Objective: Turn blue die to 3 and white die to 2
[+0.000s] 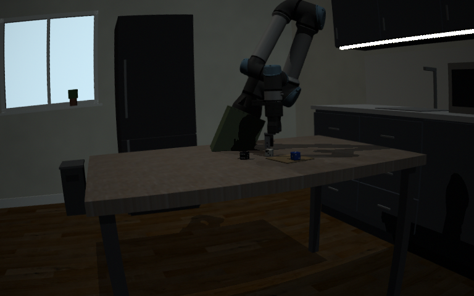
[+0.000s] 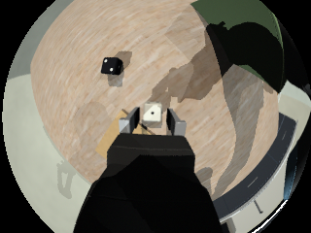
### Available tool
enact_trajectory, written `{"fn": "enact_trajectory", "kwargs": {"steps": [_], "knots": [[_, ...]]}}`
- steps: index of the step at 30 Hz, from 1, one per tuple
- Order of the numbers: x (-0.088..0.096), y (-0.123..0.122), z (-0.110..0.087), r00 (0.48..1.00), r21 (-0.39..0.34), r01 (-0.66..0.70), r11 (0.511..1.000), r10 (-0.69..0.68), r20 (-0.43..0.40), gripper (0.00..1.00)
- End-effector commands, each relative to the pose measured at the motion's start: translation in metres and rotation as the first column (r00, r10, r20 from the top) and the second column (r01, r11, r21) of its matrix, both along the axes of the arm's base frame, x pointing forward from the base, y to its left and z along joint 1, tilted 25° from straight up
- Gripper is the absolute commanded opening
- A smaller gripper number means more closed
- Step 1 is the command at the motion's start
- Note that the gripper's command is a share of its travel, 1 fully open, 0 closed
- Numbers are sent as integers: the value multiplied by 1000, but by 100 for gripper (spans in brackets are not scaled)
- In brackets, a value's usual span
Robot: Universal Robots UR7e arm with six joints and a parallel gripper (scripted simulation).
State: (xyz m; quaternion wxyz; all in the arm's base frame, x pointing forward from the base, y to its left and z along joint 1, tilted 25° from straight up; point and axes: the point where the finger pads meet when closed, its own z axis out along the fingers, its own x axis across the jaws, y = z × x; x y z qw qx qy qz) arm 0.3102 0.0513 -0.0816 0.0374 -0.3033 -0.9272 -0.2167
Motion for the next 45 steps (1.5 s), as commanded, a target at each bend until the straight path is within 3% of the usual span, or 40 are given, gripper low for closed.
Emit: {"fn": "enact_trajectory", "kwargs": {"steps": [1,37,45], "knots": [[1,0,0,1000,0,-1,1000,1,1,87],[2,0,0,1000,0,-1,1000,1,1,87],[2,4,-9,1000,0,-1,1000,1,1,87]]}}
